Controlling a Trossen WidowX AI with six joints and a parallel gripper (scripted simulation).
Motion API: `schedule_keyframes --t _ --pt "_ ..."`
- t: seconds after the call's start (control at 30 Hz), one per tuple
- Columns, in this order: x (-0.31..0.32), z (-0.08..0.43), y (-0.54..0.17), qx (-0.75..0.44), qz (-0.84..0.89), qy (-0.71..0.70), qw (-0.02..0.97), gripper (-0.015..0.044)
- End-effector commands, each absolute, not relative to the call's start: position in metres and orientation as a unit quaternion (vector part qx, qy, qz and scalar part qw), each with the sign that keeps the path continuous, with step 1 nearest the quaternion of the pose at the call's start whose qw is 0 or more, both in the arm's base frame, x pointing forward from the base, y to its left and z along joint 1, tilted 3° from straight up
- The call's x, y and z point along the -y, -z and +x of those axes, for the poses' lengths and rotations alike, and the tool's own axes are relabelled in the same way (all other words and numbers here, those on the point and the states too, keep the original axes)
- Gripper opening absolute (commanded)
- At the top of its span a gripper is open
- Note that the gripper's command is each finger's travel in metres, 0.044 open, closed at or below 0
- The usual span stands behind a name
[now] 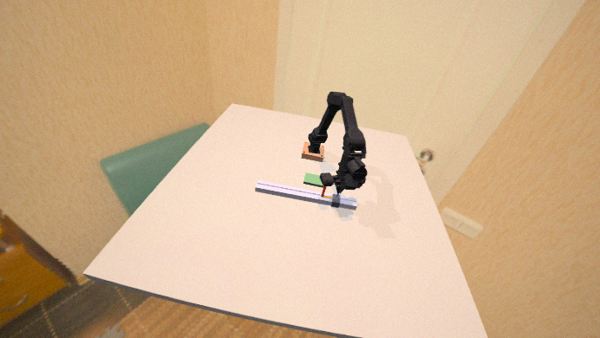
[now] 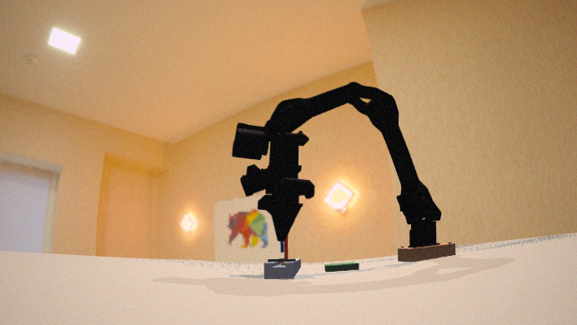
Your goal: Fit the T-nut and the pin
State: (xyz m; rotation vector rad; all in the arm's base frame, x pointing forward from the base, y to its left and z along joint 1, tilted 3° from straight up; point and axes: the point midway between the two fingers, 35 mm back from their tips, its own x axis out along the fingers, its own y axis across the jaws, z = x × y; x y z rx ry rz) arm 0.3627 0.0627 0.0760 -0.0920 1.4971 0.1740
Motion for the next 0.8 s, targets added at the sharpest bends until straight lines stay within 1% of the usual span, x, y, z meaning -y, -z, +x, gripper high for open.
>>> schedule_keyframes --t 0.0,0.2,0.77 --pt "-0.0630 0.3637 -0.0769 -0.678 -0.041 -0.078 0.730 -0.0150" --pt "-0.0615 0.3563 -0.0764 -0.678 -0.042 -0.079 0.729 -0.0150" --pt "-0.0623 0.3635 -0.0736 -0.678 -0.042 -0.079 0.730 -0.0150"
